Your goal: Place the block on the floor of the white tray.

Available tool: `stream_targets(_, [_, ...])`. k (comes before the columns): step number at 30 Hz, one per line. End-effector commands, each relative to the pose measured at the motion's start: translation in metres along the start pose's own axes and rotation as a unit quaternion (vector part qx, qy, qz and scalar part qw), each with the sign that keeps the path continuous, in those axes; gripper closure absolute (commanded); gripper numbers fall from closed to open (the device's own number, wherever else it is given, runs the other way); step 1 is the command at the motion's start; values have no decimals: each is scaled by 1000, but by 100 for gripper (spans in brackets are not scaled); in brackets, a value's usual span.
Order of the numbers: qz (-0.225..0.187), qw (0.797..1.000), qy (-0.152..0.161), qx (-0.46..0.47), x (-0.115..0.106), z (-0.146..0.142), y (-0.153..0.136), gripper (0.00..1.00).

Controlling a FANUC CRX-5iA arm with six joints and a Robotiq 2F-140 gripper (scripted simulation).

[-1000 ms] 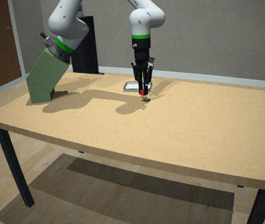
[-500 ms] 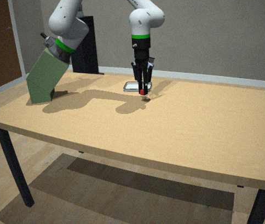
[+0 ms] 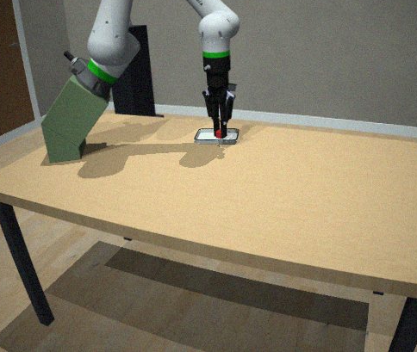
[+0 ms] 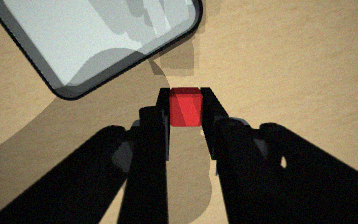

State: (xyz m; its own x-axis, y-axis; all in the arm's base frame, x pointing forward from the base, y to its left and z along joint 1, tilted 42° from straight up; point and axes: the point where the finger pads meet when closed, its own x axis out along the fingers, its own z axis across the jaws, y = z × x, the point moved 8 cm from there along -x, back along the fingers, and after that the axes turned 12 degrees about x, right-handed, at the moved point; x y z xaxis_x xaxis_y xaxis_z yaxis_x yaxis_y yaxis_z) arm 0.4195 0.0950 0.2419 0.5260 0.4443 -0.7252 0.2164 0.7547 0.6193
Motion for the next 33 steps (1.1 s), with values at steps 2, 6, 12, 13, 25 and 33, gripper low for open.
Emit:
stream_targets(2, [-24, 999, -23, 4, 4, -70, 50, 90])
stream_targets(6, [-23, 999, -24, 3, 5, -91, 64, 90])
stream_targets(12, [-22, 999, -24, 3, 6, -99, 70, 90])
stream_targets(13, [-22, 999, -24, 3, 6, -99, 70, 90])
stream_targets(25, [-22, 999, -24, 3, 6, -99, 70, 90])
stream_targets(33, [-22, 999, -24, 3, 6, -99, 70, 90])
